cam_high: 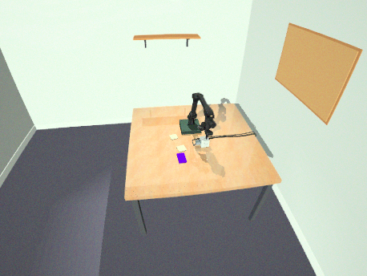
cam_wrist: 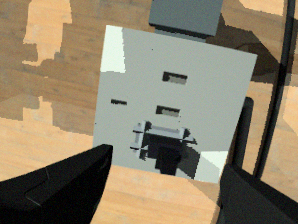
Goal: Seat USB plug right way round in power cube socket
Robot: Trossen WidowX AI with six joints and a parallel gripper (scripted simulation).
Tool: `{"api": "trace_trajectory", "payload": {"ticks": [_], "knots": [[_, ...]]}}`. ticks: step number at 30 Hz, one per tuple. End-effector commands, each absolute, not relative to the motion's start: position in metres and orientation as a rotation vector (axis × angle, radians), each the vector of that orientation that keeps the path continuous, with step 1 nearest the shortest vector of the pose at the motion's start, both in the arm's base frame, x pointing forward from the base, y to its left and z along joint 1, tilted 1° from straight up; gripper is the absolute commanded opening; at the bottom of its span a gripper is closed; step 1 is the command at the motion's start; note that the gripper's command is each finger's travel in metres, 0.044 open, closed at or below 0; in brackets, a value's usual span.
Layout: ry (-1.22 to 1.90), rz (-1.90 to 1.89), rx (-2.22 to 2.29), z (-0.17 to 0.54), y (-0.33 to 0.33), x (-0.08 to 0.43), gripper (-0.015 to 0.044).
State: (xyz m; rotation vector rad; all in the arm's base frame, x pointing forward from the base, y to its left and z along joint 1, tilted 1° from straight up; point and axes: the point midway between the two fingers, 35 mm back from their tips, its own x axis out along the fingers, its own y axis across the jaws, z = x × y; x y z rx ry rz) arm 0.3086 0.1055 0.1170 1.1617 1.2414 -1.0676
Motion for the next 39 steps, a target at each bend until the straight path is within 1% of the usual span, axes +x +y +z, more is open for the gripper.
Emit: {"api": "trace_trajectory", "payload": {"ticks": [1, 6, 9, 39], "knots": [[1.241, -1.067, 1.162, 0.1171, 0.1055, 0.3087, 0.0151], [1.241, -1.067, 1.162, 0.1171, 0.1055, 0.3087, 0.002], [1.241, -1.067, 1.162, 0.1171, 0.1055, 0.3087, 0.0], [1.241, -1.067, 1.162, 0.126, 0.1053, 0.3082, 0.0]]}}
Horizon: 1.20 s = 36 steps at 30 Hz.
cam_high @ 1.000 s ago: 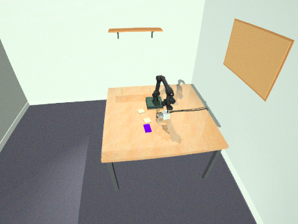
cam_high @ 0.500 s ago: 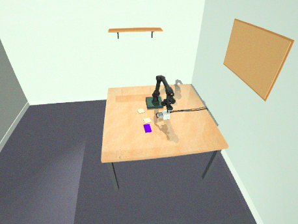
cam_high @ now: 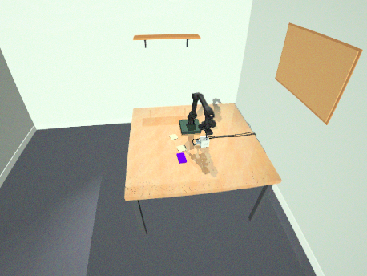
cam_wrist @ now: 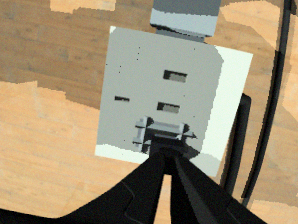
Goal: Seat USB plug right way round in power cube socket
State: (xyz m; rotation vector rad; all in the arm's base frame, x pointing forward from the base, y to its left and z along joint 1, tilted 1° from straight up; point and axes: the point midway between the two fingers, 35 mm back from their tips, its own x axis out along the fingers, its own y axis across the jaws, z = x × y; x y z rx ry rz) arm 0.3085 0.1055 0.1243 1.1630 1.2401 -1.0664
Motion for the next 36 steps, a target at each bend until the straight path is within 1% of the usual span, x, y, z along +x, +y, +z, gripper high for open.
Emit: {"api": "trace_trajectory", "payload": {"ticks": [1, 31, 36], "knots": [[1.241, -1.067, 1.162, 0.127, 0.105, 0.308, 0.0], [1.241, -1.067, 1.162, 0.146, 0.105, 0.307, 0.0], [1.266, -1.018, 1.113, 0.145, 0.105, 0.307, 0.0]]}}
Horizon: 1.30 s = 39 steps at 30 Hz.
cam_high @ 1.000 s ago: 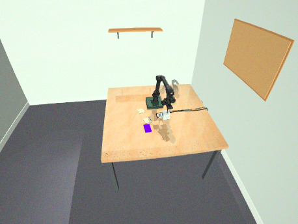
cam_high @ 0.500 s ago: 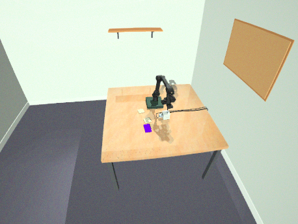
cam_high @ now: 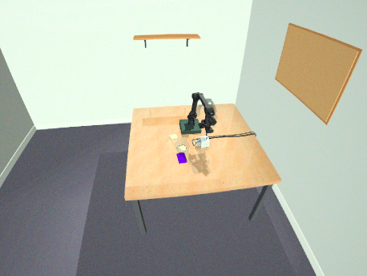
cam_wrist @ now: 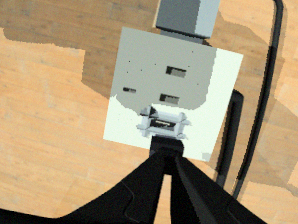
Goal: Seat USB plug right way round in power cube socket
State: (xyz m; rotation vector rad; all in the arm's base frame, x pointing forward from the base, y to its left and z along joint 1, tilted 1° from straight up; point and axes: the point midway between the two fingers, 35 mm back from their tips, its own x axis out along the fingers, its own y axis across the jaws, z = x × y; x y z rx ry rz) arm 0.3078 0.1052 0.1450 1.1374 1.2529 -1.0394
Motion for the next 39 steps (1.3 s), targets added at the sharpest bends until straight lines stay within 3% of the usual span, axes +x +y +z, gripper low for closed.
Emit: {"api": "trace_trajectory", "payload": {"ticks": [1, 39], "knots": [[1.274, -1.003, 1.097, 0.1445, 0.1051, 0.3074, 0.0], [1.502, -0.253, 0.312, 0.1443, 0.1051, 0.3075, 0.0]]}}
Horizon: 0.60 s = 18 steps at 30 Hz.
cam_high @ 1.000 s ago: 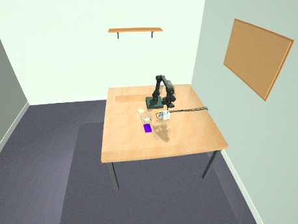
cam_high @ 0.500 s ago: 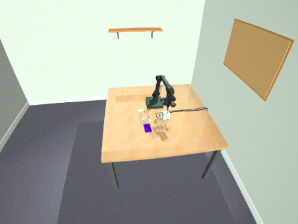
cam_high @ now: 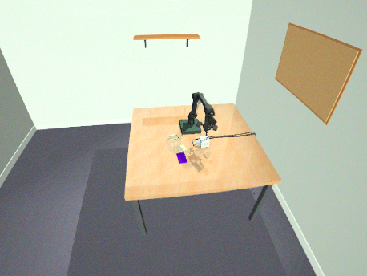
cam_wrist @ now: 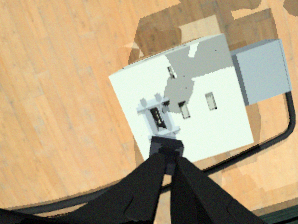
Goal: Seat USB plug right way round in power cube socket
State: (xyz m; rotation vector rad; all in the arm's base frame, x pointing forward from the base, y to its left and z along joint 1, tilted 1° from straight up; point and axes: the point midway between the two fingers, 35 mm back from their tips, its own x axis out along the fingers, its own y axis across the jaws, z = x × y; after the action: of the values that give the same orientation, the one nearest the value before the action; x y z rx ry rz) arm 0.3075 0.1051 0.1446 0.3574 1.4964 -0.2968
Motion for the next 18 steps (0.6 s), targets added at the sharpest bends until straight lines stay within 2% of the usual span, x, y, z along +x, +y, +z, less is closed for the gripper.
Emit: {"api": "trace_trajectory", "payload": {"ticks": [1, 18], "knots": [[1.504, -0.233, 0.291, 0.1443, 0.1051, 0.3075, 0.0], [1.512, 0.104, -0.065, 0.1444, 0.1051, 0.3075, 0.0]]}}
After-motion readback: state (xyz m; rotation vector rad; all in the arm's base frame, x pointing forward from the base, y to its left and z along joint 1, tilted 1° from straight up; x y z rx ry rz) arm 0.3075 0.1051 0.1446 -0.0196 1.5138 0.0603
